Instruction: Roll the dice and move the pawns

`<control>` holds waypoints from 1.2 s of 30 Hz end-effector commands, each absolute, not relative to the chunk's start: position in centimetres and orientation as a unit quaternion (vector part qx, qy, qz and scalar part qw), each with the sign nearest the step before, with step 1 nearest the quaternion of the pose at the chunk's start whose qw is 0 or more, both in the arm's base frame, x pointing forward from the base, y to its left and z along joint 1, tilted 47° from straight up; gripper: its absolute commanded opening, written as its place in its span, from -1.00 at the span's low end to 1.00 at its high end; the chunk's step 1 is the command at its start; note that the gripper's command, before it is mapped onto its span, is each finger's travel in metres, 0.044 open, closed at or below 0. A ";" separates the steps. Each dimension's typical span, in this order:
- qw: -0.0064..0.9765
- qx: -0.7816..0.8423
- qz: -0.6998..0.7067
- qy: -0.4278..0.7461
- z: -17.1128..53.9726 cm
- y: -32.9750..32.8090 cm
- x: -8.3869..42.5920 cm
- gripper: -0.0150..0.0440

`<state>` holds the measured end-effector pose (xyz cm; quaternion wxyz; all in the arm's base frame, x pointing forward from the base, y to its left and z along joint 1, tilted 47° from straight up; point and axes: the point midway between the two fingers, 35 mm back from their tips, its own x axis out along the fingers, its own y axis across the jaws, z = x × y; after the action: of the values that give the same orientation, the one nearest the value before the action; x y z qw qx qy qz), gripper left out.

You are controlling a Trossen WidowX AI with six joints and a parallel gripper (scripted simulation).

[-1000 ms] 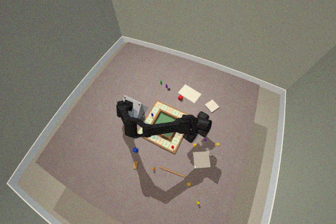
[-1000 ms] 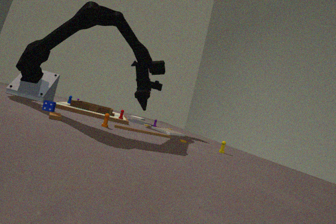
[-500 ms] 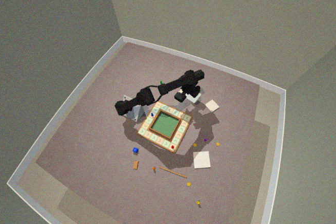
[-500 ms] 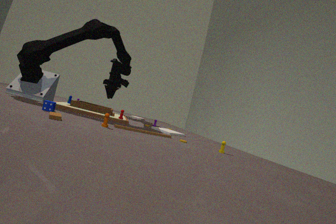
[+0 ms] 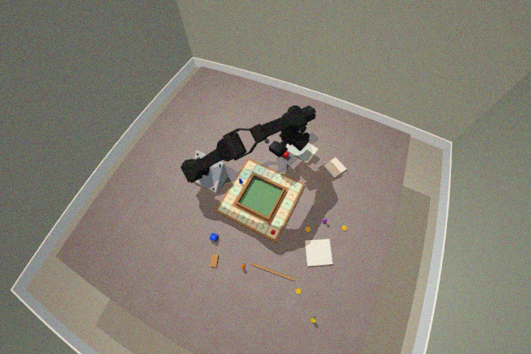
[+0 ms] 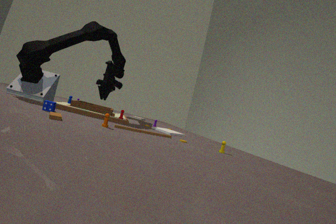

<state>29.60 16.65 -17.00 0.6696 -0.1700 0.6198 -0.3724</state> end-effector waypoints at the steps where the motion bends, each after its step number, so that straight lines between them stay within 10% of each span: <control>1: 0.667 -0.176 -0.372 0.621 -17.5 16.1 29.3 0.44; 30: 0.667 -0.177 -0.373 0.620 -20.6 12.6 29.1 0.44; 36: 0.667 -0.177 -0.373 0.620 -20.6 12.6 29.1 -0.09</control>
<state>29.07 12.72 -20.49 0.6667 -0.1744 0.6203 -0.3746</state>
